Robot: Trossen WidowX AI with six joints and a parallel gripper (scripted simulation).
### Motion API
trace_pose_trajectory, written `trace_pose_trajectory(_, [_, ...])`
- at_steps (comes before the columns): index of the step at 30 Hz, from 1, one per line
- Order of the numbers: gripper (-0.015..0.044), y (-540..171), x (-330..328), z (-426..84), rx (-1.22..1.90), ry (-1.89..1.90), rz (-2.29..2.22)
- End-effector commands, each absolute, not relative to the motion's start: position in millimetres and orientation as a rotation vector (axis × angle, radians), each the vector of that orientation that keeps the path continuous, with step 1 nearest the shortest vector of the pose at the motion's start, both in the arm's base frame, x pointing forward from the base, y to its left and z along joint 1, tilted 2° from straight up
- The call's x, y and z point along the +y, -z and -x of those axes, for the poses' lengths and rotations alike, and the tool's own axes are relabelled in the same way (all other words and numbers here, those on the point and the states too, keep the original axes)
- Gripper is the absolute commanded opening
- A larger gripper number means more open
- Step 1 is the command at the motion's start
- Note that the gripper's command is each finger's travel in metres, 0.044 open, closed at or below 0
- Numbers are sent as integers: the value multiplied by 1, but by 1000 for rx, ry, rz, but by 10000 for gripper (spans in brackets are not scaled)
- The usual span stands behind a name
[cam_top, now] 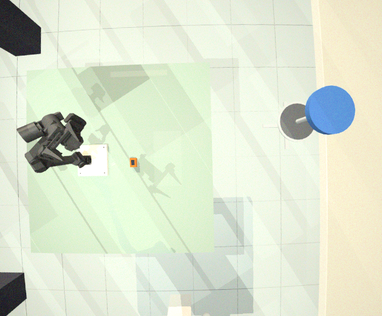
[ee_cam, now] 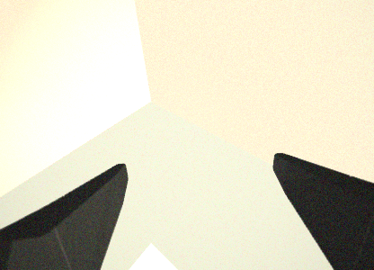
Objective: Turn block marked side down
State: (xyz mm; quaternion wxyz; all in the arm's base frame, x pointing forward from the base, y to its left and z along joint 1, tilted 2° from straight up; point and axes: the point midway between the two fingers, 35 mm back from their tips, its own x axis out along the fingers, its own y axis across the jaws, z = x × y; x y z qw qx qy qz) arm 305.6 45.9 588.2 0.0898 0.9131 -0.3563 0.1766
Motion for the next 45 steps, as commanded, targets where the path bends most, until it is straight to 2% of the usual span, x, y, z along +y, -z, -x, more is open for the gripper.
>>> trace_pose_trajectory(1, [426,-587,46,-307,-1053,-513,-2699])
trace_pose_trajectory(2, [440,-585,48,-313,-1034,-479,-2649])
trace_pose_trajectory(10, [440,-521,63,-401,-668,-5,-1874])
trace_pose_trajectory(16, [440,-439,55,-450,-303,256,-1320])
trace_pose_trajectory(22, [440,-339,33,-470,127,406,-826])
trace_pose_trajectory(29, [440,-224,0,-445,683,421,-364])
trace_pose_trajectory(39, [440,-116,-30,-337,1473,105,-17])
trace_pose_trajectory(45, [440,-108,-30,-323,1571,28,-5])
